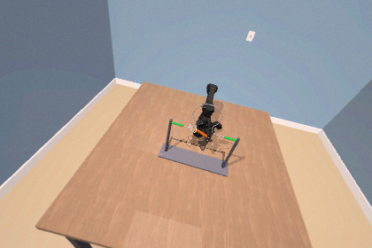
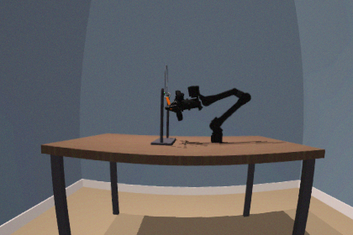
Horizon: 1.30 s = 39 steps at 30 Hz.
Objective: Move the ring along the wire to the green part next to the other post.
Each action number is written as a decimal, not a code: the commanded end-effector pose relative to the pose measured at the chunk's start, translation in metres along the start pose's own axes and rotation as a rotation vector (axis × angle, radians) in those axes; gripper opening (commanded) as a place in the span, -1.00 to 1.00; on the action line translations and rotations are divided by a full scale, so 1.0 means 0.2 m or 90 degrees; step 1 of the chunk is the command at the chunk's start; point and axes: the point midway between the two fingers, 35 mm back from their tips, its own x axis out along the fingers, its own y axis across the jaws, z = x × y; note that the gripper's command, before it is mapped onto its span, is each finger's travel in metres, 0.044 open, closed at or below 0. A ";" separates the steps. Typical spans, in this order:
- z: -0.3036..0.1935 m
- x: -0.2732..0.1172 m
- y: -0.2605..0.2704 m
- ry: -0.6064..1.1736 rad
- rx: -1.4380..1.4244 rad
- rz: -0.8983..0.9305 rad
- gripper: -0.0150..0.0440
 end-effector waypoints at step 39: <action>0.13 -0.21 0.40 0.158 0.293 0.118 -1.00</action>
